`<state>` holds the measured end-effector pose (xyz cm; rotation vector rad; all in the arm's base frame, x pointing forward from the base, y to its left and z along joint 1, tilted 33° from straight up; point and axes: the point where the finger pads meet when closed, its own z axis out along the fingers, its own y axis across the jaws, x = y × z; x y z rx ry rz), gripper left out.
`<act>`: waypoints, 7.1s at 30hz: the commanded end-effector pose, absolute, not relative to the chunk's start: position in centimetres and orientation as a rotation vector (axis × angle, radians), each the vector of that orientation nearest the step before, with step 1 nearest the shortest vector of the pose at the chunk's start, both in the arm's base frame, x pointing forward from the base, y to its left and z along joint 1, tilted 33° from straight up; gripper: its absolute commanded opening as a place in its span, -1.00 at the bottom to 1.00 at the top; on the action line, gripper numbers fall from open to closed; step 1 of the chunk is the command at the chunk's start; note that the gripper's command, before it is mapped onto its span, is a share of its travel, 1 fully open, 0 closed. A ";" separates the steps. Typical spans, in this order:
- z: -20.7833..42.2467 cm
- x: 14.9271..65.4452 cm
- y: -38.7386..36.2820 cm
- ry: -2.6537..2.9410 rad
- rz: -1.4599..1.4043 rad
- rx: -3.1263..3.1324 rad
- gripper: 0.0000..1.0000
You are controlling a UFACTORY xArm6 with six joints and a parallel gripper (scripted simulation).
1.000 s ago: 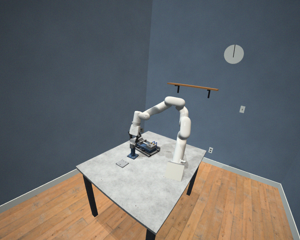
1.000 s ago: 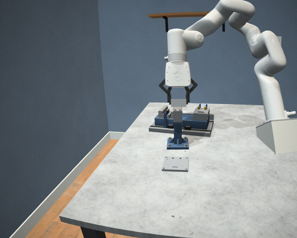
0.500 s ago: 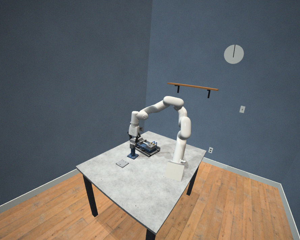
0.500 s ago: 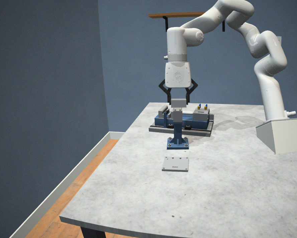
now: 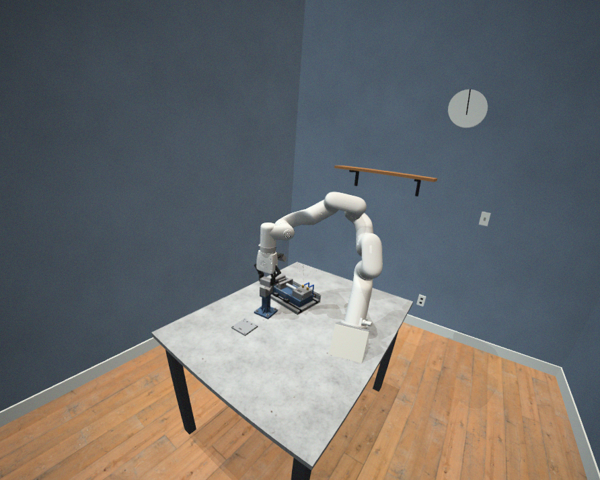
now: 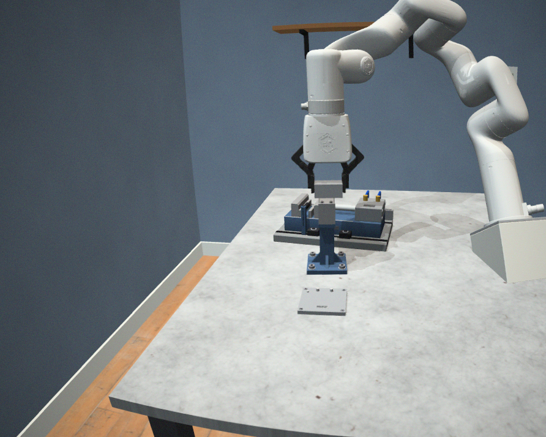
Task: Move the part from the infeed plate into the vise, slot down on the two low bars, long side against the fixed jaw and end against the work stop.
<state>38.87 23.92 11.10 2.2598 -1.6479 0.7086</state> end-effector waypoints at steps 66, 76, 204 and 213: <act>14.5 38.0 25.9 -1.645 0.724 2.253 -1.00; 15.2 37.8 26.3 -1.645 0.724 2.253 -1.00; 26.0 46.0 12.4 -0.228 0.398 2.625 -1.00; 27.0 46.4 10.8 -0.094 0.365 2.620 -1.00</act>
